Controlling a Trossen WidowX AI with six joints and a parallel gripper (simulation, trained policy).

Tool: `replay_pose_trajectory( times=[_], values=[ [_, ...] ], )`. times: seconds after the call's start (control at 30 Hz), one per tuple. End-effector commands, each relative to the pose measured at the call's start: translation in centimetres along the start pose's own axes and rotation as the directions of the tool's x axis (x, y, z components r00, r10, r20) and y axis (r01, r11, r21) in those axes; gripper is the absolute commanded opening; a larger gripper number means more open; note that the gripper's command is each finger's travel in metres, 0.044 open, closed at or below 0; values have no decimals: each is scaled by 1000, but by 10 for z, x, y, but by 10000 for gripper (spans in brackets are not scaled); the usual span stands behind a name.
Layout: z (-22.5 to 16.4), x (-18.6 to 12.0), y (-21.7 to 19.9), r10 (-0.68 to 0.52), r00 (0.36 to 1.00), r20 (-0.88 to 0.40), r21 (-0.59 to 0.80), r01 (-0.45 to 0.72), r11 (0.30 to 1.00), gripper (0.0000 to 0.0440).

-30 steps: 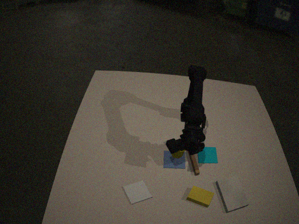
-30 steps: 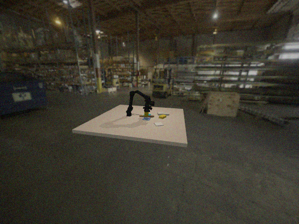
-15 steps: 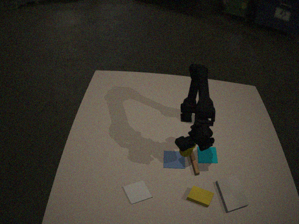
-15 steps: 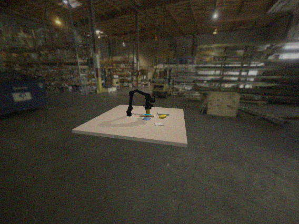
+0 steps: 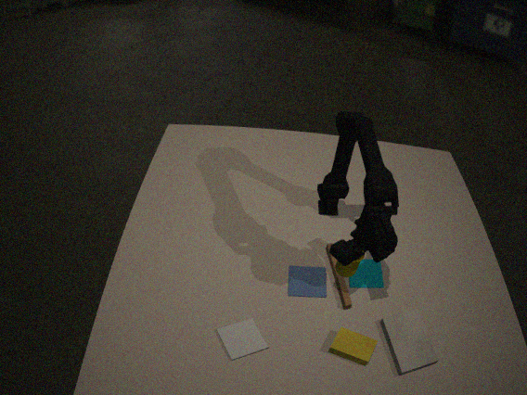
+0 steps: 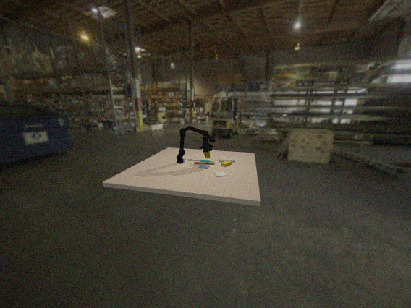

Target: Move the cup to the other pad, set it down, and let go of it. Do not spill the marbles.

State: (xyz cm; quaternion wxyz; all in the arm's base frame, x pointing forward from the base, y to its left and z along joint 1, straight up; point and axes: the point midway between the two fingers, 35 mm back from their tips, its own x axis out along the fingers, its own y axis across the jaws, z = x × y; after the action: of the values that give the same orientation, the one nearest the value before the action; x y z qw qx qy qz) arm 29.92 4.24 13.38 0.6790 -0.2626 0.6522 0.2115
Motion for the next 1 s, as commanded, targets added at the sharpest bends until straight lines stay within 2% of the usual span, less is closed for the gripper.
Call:
replay_pose_trajectory(
  times=[0.0, 0.53, 0.97],
  values=[
    [8, 0, 12, -5, 1000, 16, -13, 5, 1000, 0],
    [33, 6, 62, -21, 997, 76, -58, 26, 998, 0],
    [36, 30, 87, -32, 995, 98, -48, 36, 998, 0]
  ],
)
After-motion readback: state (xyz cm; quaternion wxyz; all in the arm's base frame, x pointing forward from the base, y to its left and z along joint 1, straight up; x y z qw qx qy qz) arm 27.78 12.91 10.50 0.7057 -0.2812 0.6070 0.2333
